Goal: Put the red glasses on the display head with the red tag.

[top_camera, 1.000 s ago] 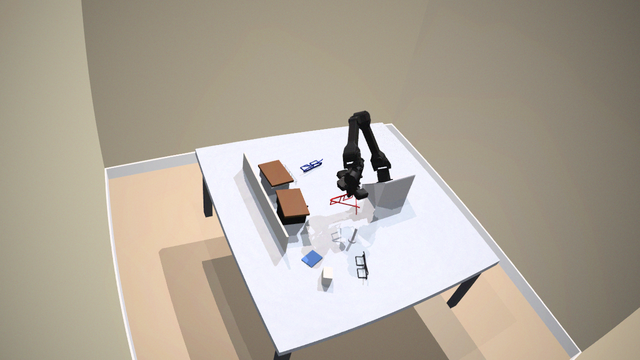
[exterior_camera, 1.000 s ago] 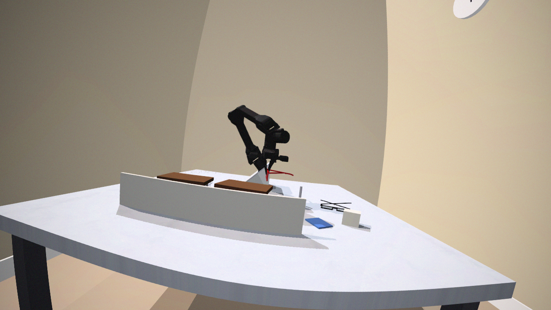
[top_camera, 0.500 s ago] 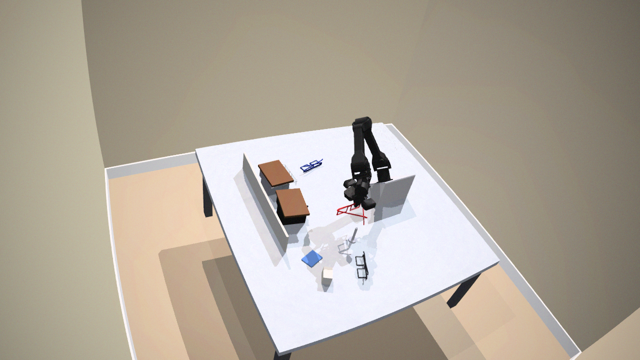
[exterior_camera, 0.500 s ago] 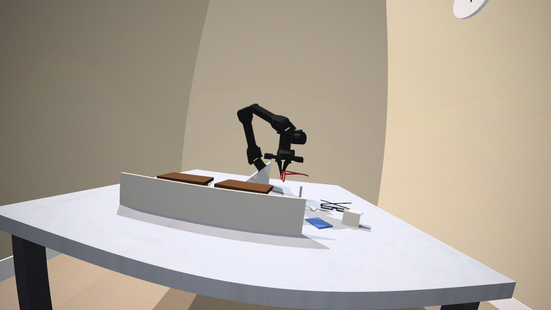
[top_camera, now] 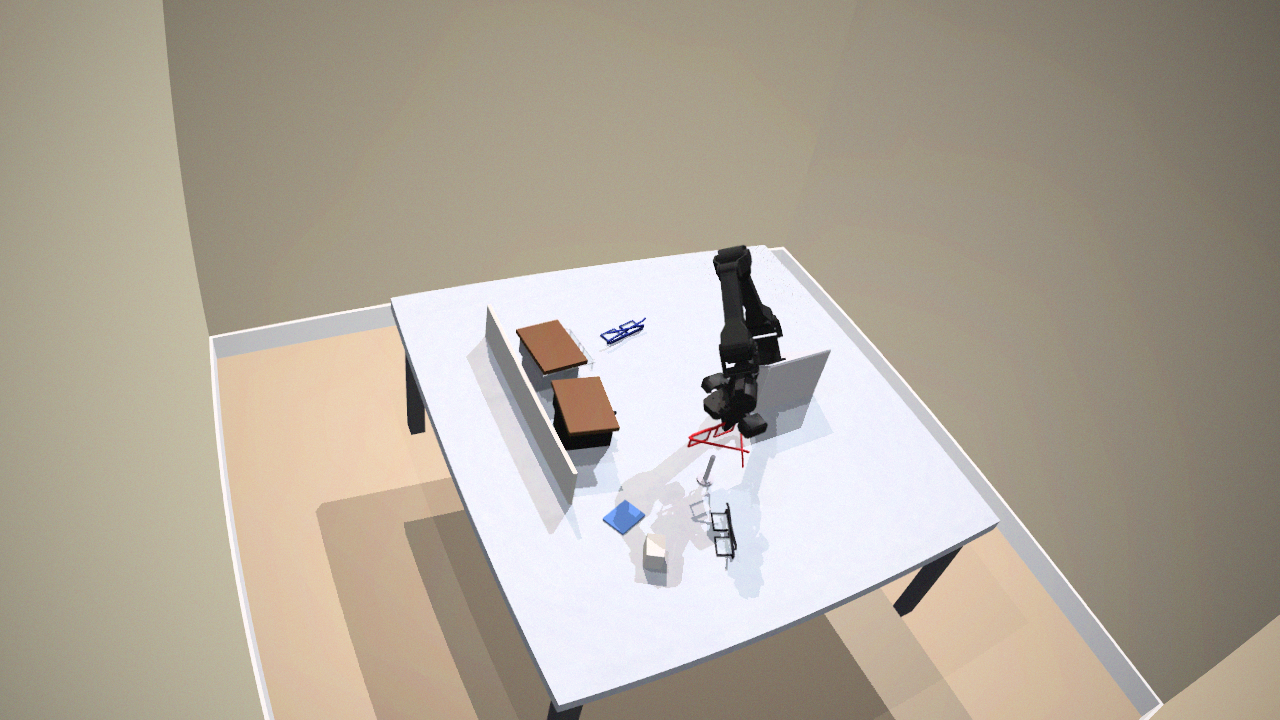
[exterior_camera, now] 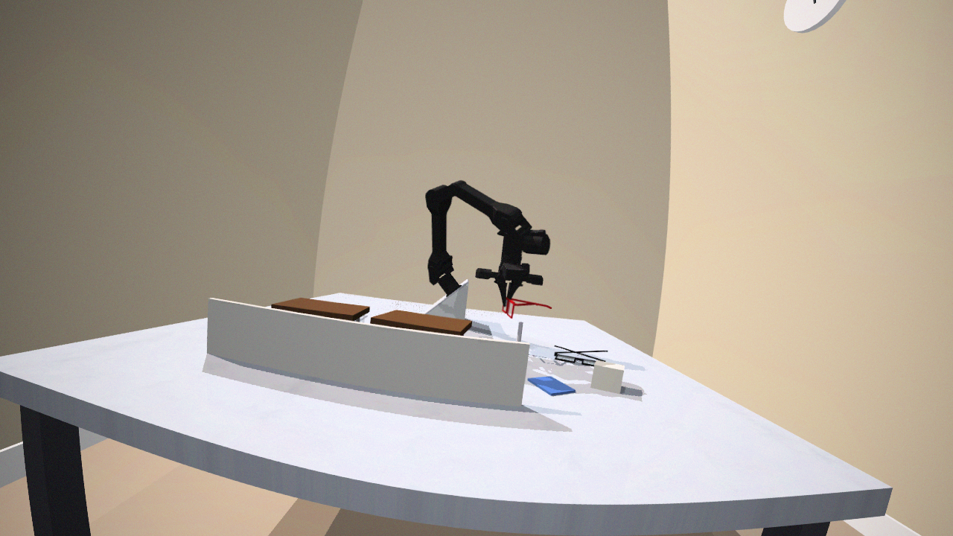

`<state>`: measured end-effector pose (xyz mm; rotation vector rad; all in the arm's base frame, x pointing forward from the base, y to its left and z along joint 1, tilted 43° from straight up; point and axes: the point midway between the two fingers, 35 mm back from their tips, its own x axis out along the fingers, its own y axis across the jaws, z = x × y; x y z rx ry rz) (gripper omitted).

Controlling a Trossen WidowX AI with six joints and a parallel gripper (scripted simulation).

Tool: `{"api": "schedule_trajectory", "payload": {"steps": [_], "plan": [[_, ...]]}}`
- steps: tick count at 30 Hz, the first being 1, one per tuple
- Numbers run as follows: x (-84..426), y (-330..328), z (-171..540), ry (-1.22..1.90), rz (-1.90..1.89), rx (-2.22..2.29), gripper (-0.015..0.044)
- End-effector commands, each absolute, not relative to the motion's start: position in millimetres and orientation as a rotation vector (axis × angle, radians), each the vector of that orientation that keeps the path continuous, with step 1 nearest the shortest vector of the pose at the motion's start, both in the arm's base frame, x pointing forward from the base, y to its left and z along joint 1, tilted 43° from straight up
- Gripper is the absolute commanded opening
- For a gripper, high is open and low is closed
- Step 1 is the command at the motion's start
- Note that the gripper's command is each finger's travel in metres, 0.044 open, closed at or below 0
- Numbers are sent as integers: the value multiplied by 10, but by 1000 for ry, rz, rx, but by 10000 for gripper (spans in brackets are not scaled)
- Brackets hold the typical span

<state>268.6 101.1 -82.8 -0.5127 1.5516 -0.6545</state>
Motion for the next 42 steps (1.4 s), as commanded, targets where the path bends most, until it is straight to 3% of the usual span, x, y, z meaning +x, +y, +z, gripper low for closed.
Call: {"api": "schedule_trajectory", "payload": {"steps": [1, 14, 42], "plan": [[2709, 1052, -837, 1545, -653, -501, 0], [2661, 654, -1274, 1544, -654, -502, 0], [2559, 568, -1203, 1545, -655, -503, 0]]}}
